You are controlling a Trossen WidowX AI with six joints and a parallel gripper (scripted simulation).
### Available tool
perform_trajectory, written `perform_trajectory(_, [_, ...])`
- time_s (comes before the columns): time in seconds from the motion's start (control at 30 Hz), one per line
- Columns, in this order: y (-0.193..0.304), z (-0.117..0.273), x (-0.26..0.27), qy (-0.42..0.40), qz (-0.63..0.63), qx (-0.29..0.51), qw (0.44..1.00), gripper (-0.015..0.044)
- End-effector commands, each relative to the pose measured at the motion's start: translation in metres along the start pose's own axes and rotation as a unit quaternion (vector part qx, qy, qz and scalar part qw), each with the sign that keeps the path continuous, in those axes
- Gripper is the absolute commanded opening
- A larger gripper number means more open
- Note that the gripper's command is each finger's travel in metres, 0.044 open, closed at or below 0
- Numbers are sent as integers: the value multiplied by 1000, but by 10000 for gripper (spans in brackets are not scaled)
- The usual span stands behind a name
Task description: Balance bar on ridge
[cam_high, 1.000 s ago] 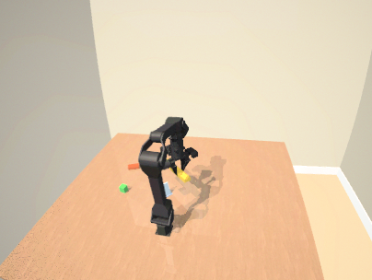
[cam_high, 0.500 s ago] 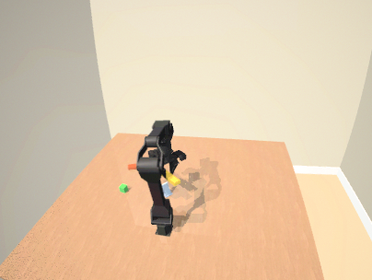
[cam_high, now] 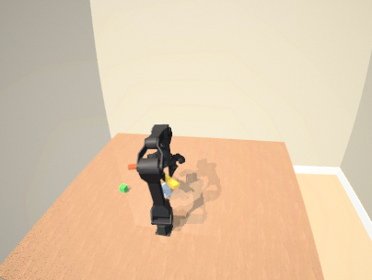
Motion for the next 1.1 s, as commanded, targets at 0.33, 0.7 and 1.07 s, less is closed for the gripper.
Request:
perform_trajectory(0.33, [0,-23,0,-1,-1,-1,1000,0])
perform_trajectory(0.7, [0,-27,0,-1,-1,-1,1000,0])
perform_trajectory(1.07, [0,-27,0,-1,-1,-1,1000,0])
Point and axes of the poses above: the point midway between the two fingers, 35 mm back from their tips, its own z axis back along the fingers, its own x axis across the jaws, y = z × x, the point moved 3 cm from there along z, back along the fingers, and after that the axes turned 14 degrees about -z, right-handed, at the moved point
